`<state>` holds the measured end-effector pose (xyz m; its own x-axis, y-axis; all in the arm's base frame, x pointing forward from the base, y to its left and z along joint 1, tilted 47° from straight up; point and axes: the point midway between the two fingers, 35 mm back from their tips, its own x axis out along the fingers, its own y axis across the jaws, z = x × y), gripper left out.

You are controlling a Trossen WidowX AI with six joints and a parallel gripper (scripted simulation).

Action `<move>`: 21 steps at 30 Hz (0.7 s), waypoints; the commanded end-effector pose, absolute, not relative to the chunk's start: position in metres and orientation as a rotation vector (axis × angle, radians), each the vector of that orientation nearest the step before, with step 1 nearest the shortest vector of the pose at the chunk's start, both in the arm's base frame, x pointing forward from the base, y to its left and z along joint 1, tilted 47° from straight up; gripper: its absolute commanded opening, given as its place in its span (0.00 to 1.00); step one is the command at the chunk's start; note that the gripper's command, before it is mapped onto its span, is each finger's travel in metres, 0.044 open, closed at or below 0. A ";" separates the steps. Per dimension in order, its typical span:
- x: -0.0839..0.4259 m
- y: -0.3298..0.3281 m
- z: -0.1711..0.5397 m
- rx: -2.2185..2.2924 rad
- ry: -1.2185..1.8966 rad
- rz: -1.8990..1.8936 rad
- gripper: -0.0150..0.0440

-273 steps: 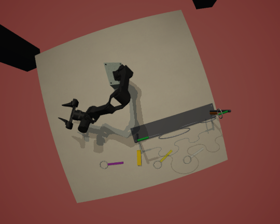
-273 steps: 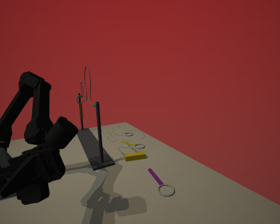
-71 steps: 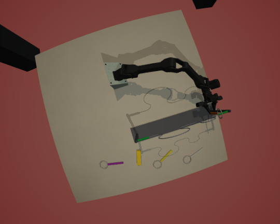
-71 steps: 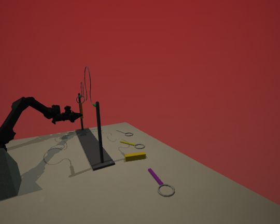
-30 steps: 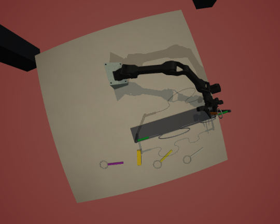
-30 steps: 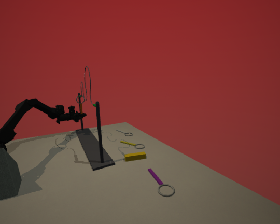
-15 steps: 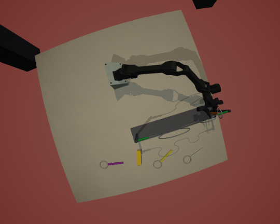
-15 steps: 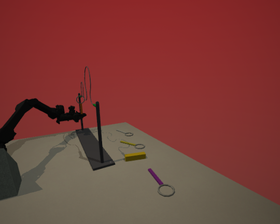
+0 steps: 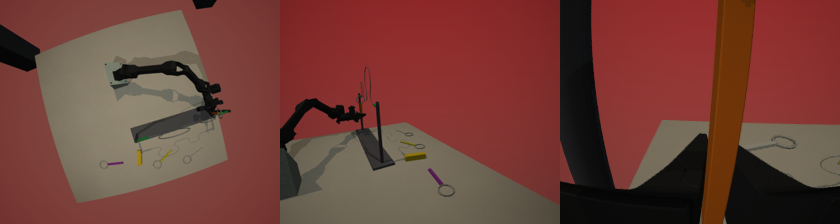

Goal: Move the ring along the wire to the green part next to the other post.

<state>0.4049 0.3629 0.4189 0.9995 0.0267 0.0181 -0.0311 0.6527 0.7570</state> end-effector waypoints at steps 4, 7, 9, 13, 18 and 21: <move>0.405 0.363 0.419 0.859 -0.005 0.033 0.00; 0.405 0.363 0.419 0.859 -0.005 0.033 0.00; 0.405 0.361 0.420 0.858 -0.005 0.033 0.00; 0.405 0.351 0.427 0.852 -0.004 0.029 0.00; 0.405 0.345 0.431 0.849 -0.004 0.028 0.00; 0.405 0.345 0.431 0.849 -0.004 0.028 0.00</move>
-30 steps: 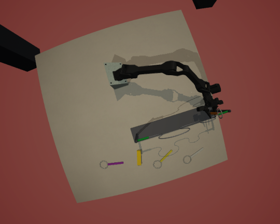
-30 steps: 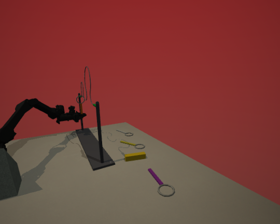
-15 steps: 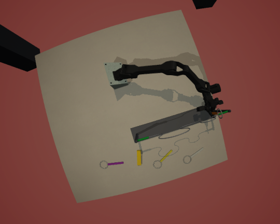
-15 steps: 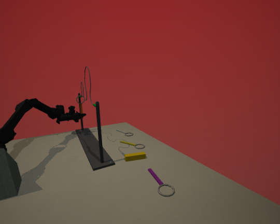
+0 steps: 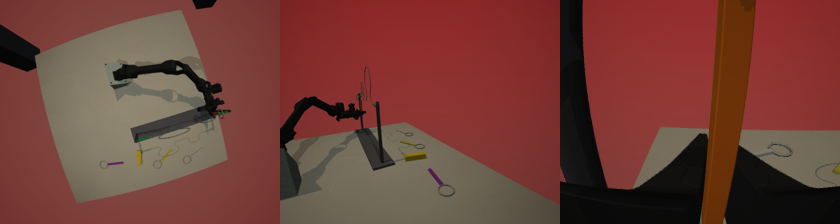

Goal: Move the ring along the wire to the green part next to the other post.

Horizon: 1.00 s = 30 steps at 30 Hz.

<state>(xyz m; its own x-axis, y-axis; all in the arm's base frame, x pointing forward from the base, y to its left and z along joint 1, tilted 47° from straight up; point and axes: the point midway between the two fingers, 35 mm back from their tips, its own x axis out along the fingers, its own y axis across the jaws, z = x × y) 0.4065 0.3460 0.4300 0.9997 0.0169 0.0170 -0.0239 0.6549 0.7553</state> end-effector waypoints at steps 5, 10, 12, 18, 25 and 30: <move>0.405 0.345 0.431 0.849 -0.004 0.028 0.00; 0.405 0.345 0.431 0.849 -0.004 0.028 0.00; 0.405 0.345 0.431 0.849 -0.004 0.028 0.00; 0.405 0.345 0.431 0.849 -0.004 0.028 0.00; 0.399 0.343 0.429 0.848 0.042 0.048 0.00; 0.389 0.339 0.425 0.844 0.127 0.086 0.00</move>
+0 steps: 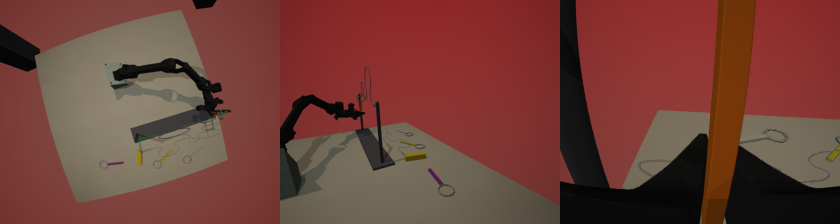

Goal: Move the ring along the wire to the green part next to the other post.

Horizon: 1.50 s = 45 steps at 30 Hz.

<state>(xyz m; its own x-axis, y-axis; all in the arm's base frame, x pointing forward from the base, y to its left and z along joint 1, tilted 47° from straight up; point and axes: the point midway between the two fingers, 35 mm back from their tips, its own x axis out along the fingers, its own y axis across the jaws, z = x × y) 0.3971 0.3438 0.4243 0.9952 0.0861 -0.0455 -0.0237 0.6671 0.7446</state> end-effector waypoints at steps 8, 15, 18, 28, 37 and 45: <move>0.372 0.330 0.422 0.835 0.258 0.144 0.00; 0.359 0.321 0.419 0.820 0.373 0.193 0.00; 0.353 0.317 0.418 0.810 0.422 0.213 0.00; 0.346 0.303 0.409 0.756 0.493 0.227 0.00; 0.346 0.290 0.395 0.660 0.497 0.200 0.00; 0.347 0.272 0.381 0.523 0.501 0.162 0.00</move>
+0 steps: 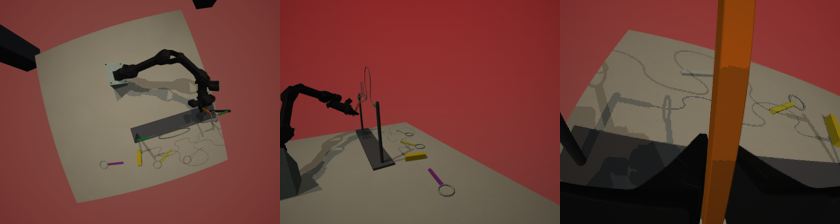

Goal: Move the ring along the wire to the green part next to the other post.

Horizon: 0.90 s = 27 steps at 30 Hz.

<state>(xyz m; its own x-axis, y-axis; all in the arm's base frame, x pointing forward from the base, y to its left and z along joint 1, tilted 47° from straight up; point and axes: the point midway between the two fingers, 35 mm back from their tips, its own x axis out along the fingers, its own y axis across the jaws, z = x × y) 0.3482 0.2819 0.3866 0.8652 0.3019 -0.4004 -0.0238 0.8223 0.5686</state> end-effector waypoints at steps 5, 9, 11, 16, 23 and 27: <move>0.348 0.258 0.373 0.418 0.503 0.134 0.00; 0.348 0.245 0.368 0.327 0.504 0.109 0.00; 0.348 0.239 0.365 0.280 0.504 0.096 0.00; 0.349 0.224 0.361 0.177 0.504 0.069 0.00; 0.350 0.199 0.359 0.006 0.501 0.023 0.00; 0.350 0.184 0.359 -0.092 0.498 -0.004 0.00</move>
